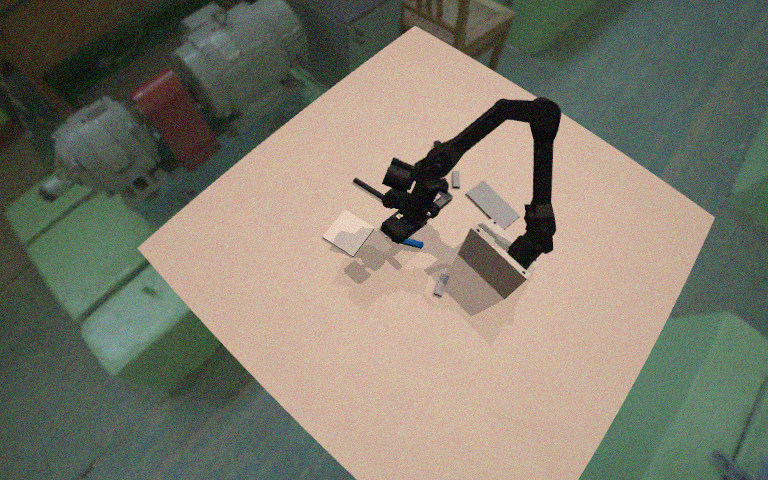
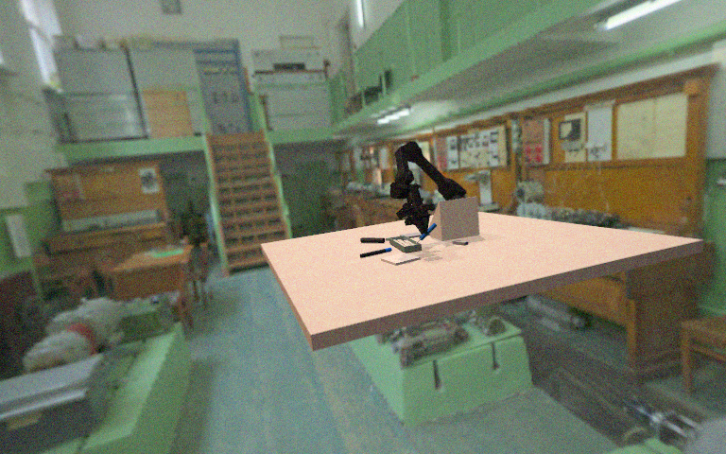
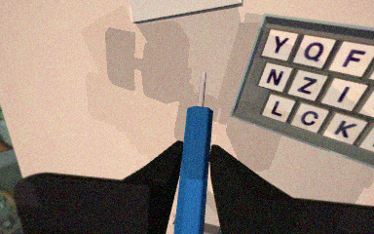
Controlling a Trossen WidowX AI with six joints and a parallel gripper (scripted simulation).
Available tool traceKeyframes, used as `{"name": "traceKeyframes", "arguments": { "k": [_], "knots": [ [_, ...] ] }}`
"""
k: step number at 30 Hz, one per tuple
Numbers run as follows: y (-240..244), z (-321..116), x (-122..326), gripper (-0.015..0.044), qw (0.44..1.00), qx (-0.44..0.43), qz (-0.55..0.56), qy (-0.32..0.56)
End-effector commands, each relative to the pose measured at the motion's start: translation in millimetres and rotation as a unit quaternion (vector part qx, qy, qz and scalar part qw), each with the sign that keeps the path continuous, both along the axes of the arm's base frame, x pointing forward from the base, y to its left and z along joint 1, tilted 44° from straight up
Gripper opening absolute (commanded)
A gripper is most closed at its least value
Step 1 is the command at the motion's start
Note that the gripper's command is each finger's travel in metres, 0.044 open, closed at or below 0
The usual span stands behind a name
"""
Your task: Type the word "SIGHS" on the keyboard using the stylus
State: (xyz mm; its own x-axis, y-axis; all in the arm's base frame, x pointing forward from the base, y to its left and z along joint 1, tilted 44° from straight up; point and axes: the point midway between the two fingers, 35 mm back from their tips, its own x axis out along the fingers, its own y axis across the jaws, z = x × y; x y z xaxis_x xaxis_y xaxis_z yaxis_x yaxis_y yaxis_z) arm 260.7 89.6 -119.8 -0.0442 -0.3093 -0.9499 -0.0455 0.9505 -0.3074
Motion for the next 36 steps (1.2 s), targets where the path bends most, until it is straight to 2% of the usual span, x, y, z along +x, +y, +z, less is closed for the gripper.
{"name": "traceKeyframes", "arguments": {
  "k": [1, 18, 36],
  "knots": [
    [-7.6, 9.3, 7.6, 0.0, 0.998, 0.016, -0.057, 0.01],
    [-54.4, 72.9, 44.5, 0.0, 0.941, 0.047, -0.33, 0.054],
    [-116.3, 162.9, 55.4, 0.0, 0.799, 0.068, -0.589, 0.104]
  ]
}}
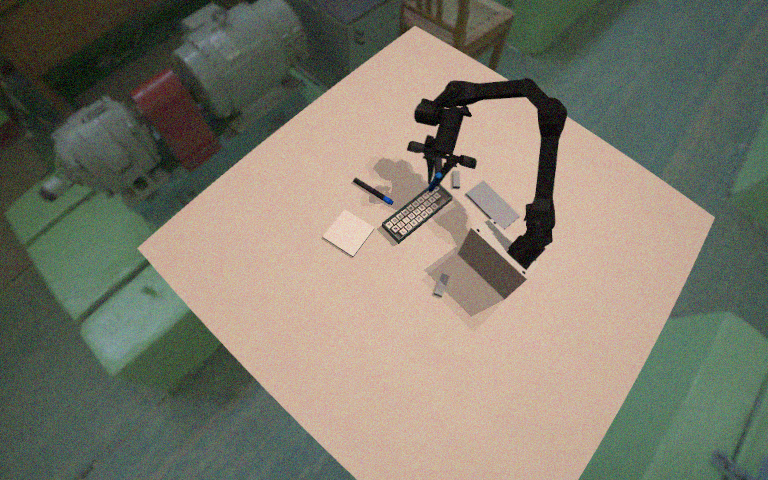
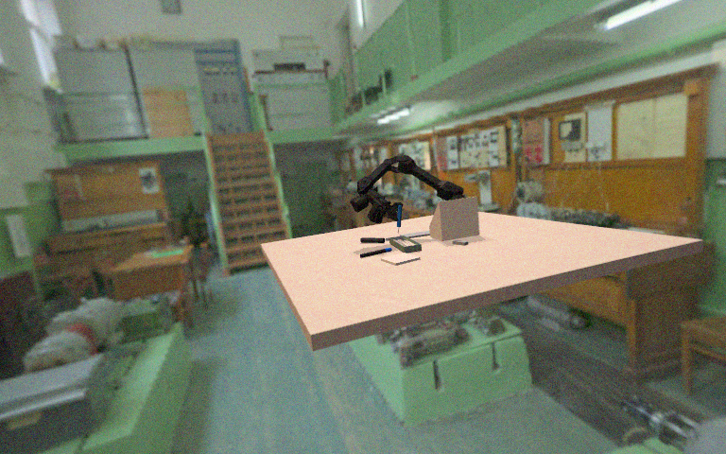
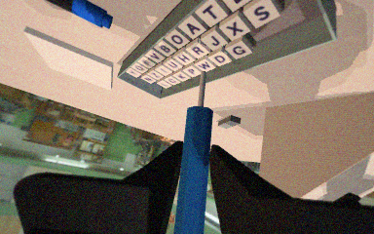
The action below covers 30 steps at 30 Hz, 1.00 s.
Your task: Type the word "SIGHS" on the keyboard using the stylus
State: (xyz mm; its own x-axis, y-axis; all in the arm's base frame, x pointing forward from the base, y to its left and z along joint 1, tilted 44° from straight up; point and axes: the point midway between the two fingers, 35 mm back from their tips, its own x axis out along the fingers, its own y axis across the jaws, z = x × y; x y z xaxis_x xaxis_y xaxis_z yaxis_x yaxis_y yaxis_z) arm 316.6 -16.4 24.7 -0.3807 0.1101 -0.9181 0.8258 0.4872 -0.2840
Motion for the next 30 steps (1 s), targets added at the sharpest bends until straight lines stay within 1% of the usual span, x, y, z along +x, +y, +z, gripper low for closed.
{"name": "traceKeyframes", "arguments": {
  "k": [1, 3, 9, 17, 30],
  "knots": [
    [-13.4, 24.0, -1.0, 0.0, 0.997, 0.01, -0.073, 0.018],
    [-17.5, 31.4, -1.8, 0.0, 0.995, 0.013, -0.094, 0.024],
    [-18.0, 32.3, -1.9, 0.0, 0.995, 0.013, -0.096, 0.025],
    [-41.7, 8.1, -3.5, 0.0, 0.995, 0.013, -0.096, 0.025],
    [-42.6, 7.1, -3.7, 0.0, 0.995, 0.013, -0.096, 0.025]
  ]
}}
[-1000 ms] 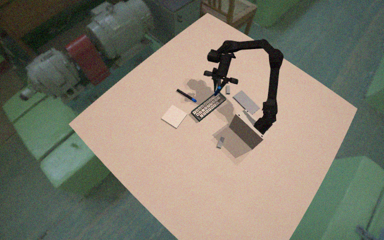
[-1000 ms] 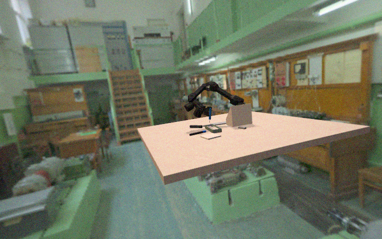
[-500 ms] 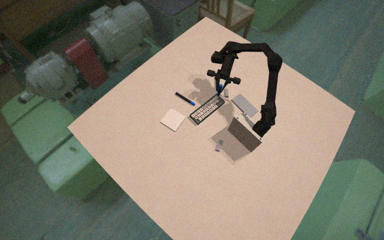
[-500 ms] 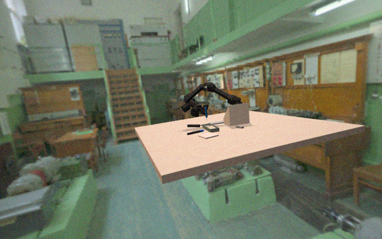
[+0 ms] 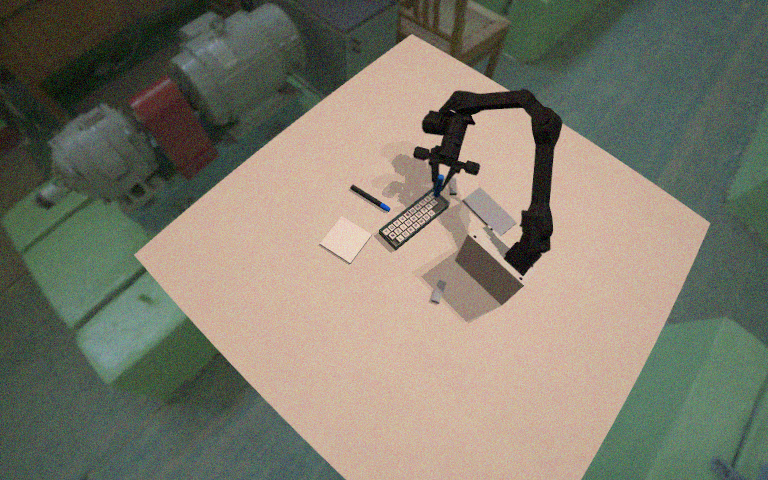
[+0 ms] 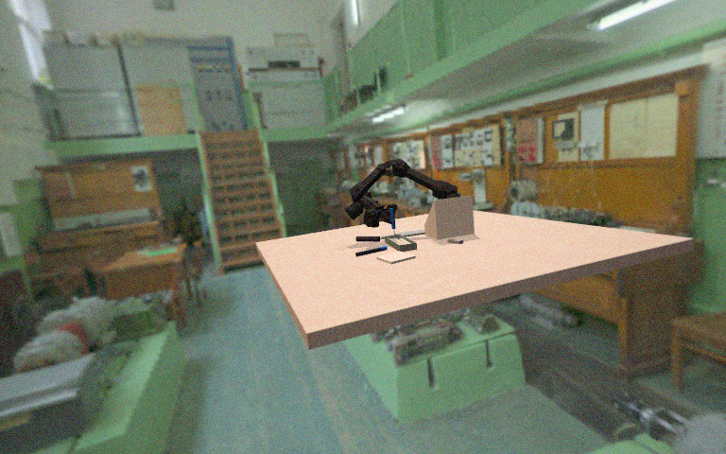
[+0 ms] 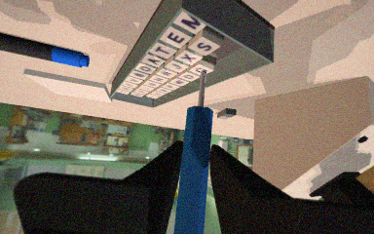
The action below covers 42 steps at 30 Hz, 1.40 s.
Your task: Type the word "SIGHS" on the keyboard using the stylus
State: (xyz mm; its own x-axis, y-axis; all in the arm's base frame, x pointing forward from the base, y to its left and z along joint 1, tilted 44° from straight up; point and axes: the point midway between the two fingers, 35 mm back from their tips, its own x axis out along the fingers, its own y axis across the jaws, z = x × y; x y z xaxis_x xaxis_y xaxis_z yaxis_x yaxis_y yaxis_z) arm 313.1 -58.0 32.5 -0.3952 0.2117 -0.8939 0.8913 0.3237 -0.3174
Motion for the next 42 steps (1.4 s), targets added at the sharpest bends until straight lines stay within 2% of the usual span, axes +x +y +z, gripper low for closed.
{"name": "traceKeyframes", "arguments": {
  "k": [1, 5, 8, 9, 42],
  "knots": [
    [-1.0, -0.7, -0.1, 0.0, 1.0, -0.001, 0.003, 0.0],
    [-1.0, -0.7, -0.1, 0.0, 1.0, -0.001, 0.003, 0.0],
    [-1.8, -1.0, 1.9, 0.0079, 1.0, -0.001, 0.003, -0.001],
    [-2.2, -1.2, 3.0, 0.0081, 1.0, -0.001, 0.003, -0.001],
    [-7.3, -6.3, 2.1, 0.0081, 1.0, -0.001, 0.003, -0.001]
  ]
}}
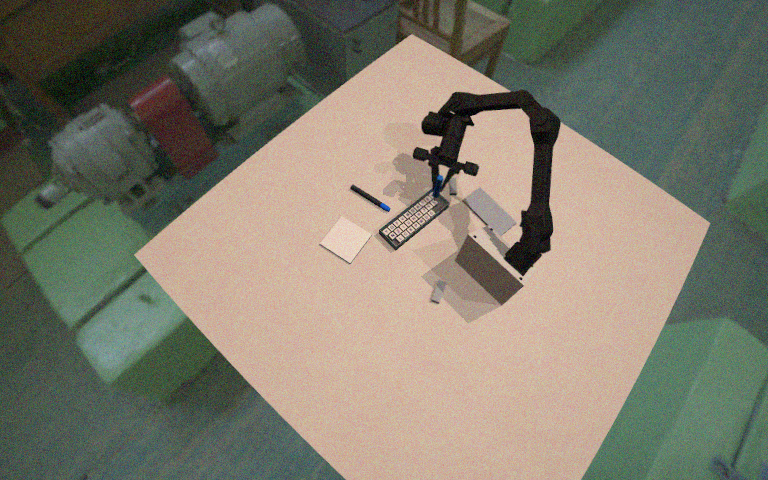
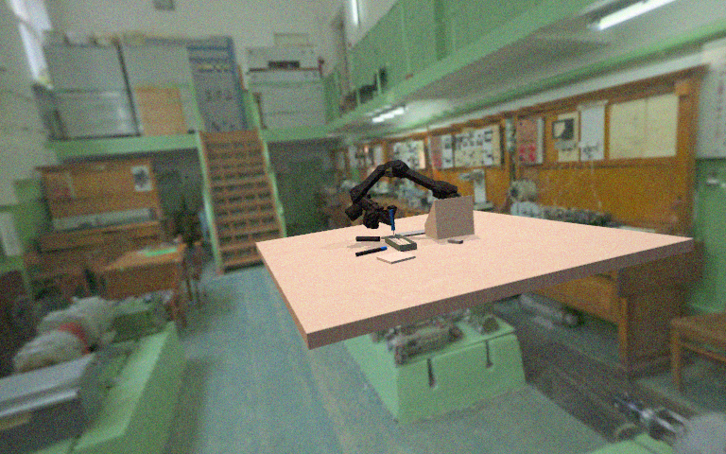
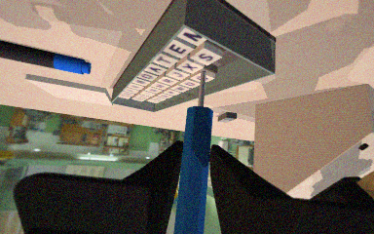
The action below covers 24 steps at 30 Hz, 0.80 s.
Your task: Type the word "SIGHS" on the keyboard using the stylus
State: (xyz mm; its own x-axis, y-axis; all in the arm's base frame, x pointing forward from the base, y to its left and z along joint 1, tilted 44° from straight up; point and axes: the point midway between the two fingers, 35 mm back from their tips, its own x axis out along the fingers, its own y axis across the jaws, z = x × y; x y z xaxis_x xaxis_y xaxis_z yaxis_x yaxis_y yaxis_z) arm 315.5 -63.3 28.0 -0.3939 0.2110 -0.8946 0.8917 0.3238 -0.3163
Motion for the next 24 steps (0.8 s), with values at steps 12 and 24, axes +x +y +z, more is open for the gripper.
{"name": "traceKeyframes", "arguments": {
  "k": [12, 24],
  "knots": [
    [-4.9, -4.8, -0.3, 0.0081, 1.0, -0.001, 0.003, 0.0],
    [-8.5, -8.5, -0.3, 0.0081, 1.0, -0.001, 0.003, 0.0]
  ]
}}
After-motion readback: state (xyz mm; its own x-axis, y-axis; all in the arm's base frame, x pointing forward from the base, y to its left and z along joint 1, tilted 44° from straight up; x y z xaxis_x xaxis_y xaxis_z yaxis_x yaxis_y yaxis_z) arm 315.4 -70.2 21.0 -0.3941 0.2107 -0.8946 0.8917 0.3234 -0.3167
